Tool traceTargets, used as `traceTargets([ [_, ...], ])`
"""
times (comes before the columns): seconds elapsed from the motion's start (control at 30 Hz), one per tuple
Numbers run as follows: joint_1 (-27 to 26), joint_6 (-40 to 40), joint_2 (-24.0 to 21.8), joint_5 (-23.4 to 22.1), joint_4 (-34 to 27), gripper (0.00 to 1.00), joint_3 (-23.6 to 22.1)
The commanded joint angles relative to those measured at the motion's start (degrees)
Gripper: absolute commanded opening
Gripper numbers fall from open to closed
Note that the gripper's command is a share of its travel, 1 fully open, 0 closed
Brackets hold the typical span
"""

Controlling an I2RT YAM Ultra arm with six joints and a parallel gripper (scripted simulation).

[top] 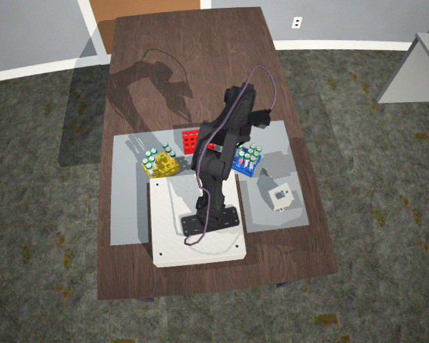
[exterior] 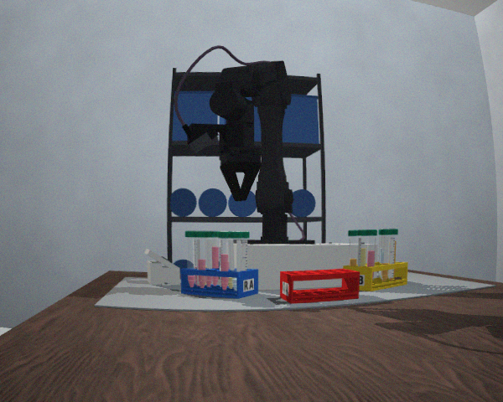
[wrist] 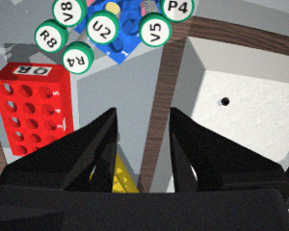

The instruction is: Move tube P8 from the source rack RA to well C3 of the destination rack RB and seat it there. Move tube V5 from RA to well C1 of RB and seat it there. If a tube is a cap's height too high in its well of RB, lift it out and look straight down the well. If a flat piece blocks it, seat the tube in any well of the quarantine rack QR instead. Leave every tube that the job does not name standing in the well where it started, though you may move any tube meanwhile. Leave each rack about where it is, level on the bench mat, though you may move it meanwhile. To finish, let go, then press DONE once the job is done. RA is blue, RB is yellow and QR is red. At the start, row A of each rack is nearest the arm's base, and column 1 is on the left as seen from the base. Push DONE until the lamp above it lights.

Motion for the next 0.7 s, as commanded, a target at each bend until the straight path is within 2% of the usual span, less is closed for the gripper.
traceTargets([
  [0.0,-3.06,-5.62,-0.99,0.68,-0.76,0.30,2.07],
  [0.07,-3.06,-5.62,-0.99,0.68,-0.76,0.30,2.07],
  [0.1,-4.15,-6.79,0.60,0.13,-0.76,0.30,2.38],
  [0.23,-7.23,-9.87,1.59,0.44,-0.27,0.30,3.22],
  [0.43,-5.27,-9.17,0.70,0.03,0.72,0.30,3.09],
  [0.67,-5.07,-7.98,-0.36,0.06,0.71,0.30,0.49],
])
